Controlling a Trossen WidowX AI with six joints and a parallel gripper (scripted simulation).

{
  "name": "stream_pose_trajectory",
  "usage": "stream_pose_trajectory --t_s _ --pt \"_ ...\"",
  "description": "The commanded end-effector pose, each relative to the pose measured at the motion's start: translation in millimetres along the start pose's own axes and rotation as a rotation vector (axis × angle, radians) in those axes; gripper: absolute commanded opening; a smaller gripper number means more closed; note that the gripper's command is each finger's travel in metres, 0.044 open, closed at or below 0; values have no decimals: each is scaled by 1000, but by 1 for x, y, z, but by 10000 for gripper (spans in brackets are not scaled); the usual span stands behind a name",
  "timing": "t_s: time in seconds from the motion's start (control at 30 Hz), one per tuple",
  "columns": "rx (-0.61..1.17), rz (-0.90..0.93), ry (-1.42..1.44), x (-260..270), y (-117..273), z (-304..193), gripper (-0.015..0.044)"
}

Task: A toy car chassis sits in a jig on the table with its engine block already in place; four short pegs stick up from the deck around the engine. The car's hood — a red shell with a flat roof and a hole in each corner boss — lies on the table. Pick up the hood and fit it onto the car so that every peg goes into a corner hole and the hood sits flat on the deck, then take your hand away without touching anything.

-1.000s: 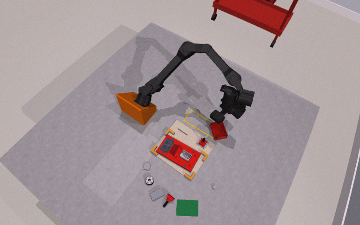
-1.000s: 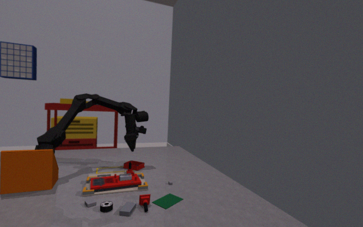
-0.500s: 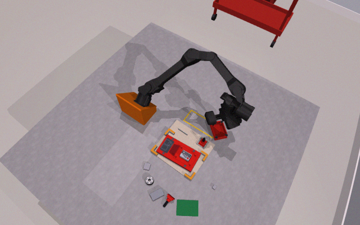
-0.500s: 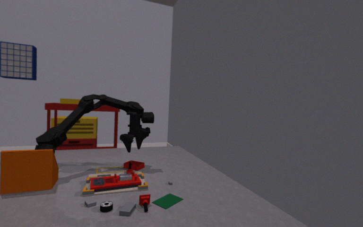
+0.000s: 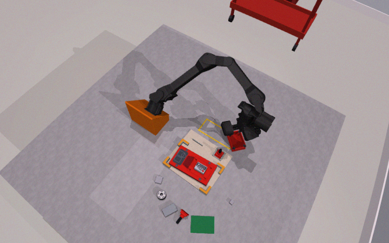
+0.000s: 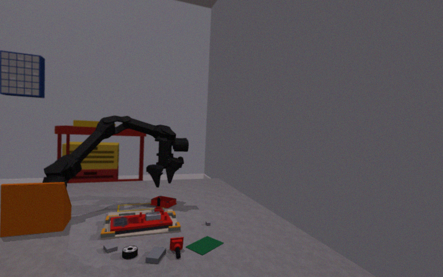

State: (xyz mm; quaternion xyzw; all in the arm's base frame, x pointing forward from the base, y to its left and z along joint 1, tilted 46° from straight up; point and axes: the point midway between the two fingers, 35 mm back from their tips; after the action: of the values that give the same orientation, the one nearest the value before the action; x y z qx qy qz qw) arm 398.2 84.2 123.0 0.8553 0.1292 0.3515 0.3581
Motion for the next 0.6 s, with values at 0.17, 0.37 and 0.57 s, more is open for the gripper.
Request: stream_pose_trajectory --t_s 0.17,0.37,0.57 --pt "3 2 -8 0 -6 1 440" --pt "3 2 -8 0 -10 1 440" --pt "3 2 -8 0 -14 1 440"
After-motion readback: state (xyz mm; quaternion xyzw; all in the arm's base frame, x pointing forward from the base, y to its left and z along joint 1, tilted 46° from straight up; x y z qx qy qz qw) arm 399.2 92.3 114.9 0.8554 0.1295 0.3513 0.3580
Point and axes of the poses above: the point midway between the two fingers, 35 mm back from their tips, its own y axis back along the fingers, its own x axis across the jaws, z = x × y, and after that the axes turned 4 degrees about -y, right-handed
